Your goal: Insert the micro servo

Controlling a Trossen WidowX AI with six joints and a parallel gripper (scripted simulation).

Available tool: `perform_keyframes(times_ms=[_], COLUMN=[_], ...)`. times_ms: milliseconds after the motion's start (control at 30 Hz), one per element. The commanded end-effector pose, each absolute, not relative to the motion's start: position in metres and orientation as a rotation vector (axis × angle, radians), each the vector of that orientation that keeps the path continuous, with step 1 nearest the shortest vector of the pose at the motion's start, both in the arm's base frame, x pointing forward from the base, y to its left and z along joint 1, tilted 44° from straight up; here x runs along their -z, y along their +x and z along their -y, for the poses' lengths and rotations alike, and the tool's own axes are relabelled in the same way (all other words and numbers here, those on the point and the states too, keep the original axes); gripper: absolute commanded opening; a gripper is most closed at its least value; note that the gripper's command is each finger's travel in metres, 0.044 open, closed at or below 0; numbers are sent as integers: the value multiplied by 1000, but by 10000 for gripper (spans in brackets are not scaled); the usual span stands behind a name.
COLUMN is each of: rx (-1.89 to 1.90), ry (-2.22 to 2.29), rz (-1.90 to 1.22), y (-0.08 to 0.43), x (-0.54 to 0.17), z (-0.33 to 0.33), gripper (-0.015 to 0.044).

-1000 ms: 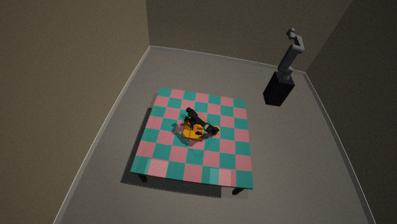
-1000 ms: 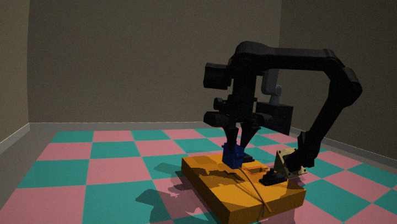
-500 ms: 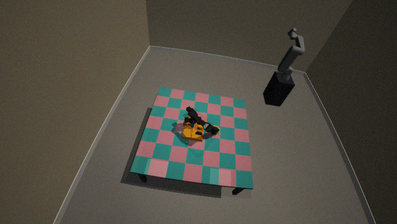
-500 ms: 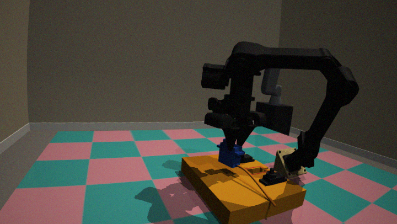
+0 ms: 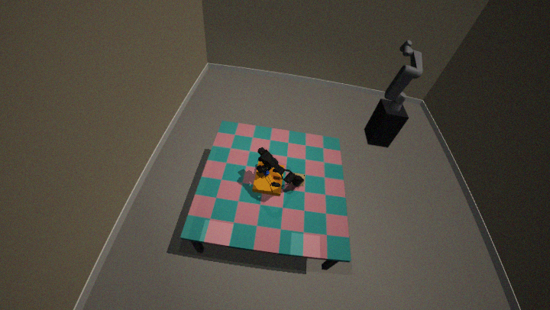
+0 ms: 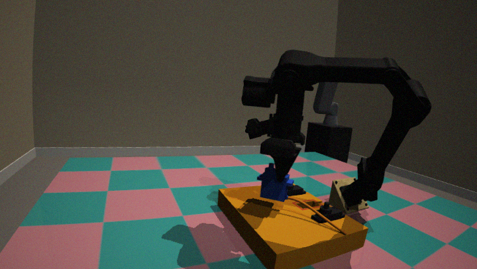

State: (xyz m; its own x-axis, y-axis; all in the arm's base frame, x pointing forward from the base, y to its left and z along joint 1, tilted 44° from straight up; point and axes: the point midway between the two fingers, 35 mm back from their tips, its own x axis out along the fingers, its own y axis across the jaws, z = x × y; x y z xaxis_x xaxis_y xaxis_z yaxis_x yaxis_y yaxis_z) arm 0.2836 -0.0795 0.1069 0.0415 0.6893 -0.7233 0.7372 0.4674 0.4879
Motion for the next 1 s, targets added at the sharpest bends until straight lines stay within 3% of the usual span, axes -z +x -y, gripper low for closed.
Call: perform_keyframes(times_ms=[0, 633, 967], rx=[-40, -539, -555], ry=[1146, 640, 622], rz=[-1648, -1470, -1462], y=[283, 283, 273], x=[-106, -106, -106], z=[81, 81, 81], gripper=[0, 0, 0])
